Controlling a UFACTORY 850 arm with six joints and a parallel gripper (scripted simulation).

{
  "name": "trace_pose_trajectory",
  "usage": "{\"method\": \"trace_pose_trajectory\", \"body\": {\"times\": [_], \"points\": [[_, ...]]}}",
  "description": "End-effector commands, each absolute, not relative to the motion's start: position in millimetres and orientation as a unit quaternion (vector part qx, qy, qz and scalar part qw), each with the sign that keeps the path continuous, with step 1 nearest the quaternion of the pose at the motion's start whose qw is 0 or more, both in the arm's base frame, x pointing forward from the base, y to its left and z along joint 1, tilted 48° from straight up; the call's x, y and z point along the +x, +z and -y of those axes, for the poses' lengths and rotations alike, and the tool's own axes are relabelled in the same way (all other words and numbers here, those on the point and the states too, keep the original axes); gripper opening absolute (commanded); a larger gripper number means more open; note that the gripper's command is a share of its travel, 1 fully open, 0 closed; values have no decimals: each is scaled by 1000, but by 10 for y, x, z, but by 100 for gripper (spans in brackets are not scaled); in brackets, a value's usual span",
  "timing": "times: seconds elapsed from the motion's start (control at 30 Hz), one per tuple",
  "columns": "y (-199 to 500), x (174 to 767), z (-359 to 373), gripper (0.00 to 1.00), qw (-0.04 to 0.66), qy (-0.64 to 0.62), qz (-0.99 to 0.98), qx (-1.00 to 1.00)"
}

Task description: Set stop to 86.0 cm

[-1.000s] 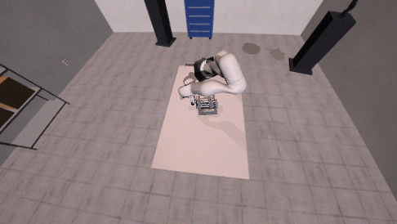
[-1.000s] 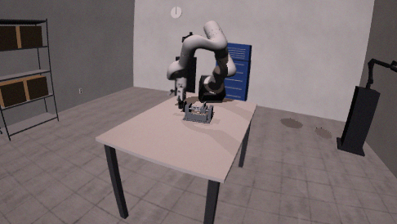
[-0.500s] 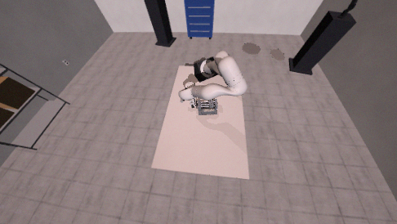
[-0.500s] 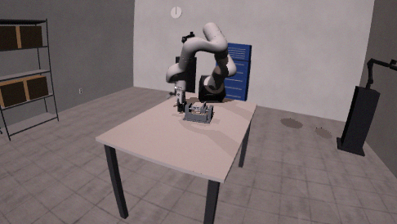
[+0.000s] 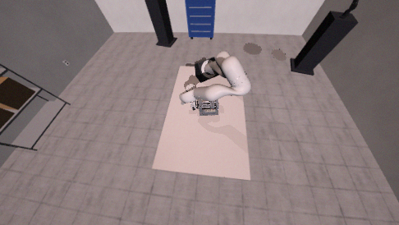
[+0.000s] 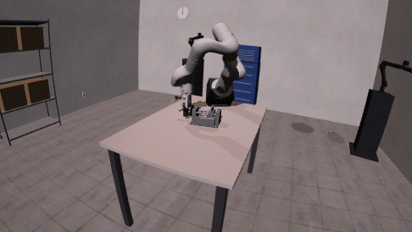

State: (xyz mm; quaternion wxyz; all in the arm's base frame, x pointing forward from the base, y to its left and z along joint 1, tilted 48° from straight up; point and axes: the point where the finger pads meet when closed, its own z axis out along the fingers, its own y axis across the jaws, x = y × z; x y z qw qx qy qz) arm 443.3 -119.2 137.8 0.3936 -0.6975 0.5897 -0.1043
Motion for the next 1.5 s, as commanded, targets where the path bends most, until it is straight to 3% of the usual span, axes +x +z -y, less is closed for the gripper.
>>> {"method": "trace_pose_trajectory", "body": {"times": [0.0,1.47], "points": [[1431,4452,1209,6,393,-104,-590,-697],[1599,3951,1425,6,393,-104,-590,-697]]}}
